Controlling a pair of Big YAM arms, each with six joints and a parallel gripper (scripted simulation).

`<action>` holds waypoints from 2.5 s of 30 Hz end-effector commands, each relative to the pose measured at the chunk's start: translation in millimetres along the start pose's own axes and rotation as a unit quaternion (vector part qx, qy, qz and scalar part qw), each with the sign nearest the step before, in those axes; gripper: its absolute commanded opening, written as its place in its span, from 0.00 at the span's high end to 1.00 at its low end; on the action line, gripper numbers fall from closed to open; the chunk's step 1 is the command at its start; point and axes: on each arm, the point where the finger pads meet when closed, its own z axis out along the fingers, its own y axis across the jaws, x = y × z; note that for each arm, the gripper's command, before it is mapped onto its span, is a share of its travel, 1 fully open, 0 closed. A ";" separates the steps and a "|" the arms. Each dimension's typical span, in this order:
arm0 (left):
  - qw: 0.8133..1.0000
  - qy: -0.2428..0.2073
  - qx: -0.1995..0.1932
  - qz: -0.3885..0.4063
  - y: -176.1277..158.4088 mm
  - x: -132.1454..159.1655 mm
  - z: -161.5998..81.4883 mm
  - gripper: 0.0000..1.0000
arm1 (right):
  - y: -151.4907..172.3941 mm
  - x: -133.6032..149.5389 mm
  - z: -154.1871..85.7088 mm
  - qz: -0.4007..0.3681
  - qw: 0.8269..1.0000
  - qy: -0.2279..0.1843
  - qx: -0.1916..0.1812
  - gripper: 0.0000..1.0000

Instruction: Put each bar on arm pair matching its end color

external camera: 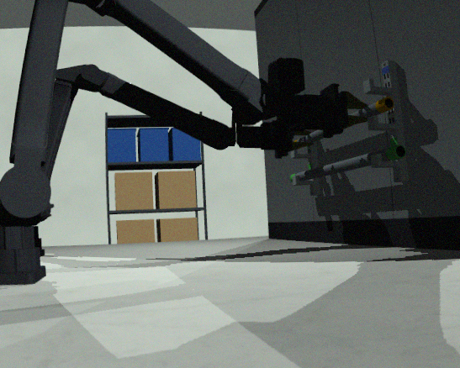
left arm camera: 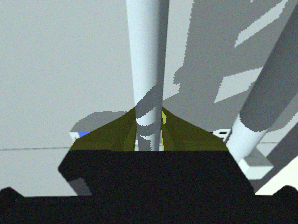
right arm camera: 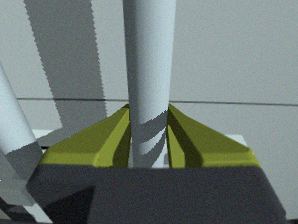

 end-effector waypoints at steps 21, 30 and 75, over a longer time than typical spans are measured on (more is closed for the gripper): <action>0.999 0.004 -0.033 -0.013 30.4 5.5 13.5 1.00 | -40.8 3.2 15.2 0.009 0.999 0.003 0.043 1.00; 0.999 0.004 -0.033 -0.013 26.4 5.5 12.8 1.00 | -37.0 3.3 14.6 0.009 0.999 0.003 0.043 1.00; 0.999 0.003 -0.032 -0.013 -2.0 5.1 4.7 1.00 | -8.5 3.6 6.2 0.009 0.999 0.003 0.043 1.00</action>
